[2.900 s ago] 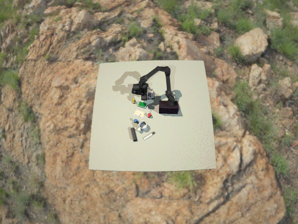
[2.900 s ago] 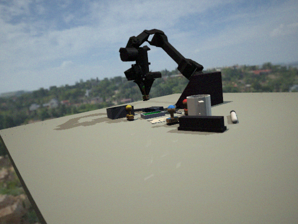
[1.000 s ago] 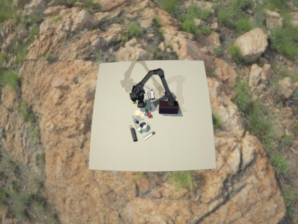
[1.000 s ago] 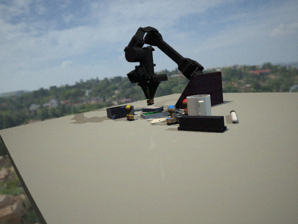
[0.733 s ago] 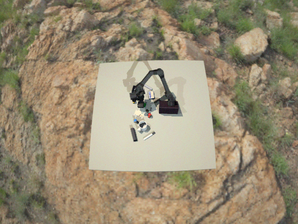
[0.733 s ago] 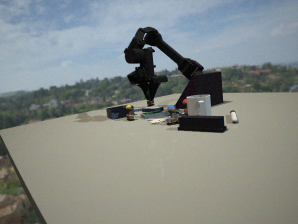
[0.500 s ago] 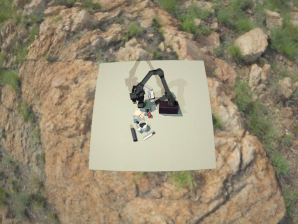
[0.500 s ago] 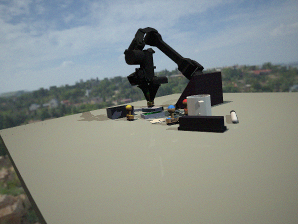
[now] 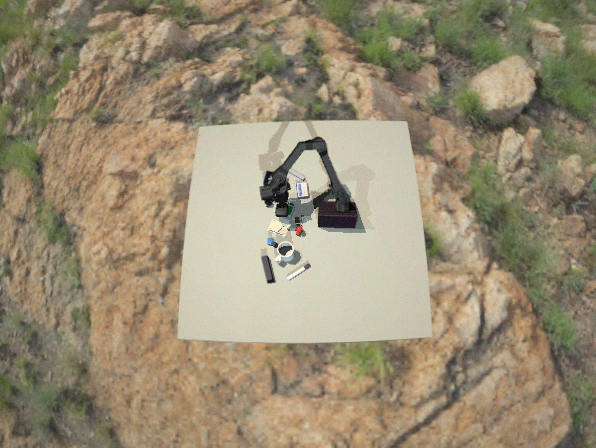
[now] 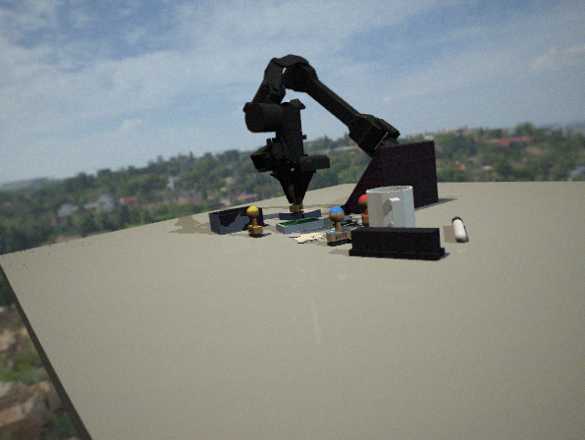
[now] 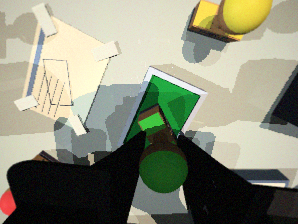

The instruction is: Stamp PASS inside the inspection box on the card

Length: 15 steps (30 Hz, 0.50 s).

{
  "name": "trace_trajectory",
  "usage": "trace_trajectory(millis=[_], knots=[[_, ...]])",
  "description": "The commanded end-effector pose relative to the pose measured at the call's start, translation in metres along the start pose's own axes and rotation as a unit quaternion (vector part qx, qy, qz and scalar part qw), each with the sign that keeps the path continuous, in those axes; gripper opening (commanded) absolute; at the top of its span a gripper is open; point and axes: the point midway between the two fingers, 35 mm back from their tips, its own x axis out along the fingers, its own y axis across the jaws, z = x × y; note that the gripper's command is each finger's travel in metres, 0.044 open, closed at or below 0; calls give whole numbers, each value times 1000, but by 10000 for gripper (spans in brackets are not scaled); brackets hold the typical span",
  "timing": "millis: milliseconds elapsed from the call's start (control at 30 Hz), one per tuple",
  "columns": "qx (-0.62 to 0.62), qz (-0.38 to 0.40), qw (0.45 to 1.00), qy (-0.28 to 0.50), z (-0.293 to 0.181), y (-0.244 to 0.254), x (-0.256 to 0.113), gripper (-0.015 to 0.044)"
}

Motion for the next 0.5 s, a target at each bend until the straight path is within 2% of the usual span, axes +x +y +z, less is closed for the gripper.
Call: trace_trajectory(millis=[0, 467], knots=[[-5, -4, 1000, 2, -2, 0, 4, 0], [-4, -5, 1000, 2, -3, 0, 13, 0]])
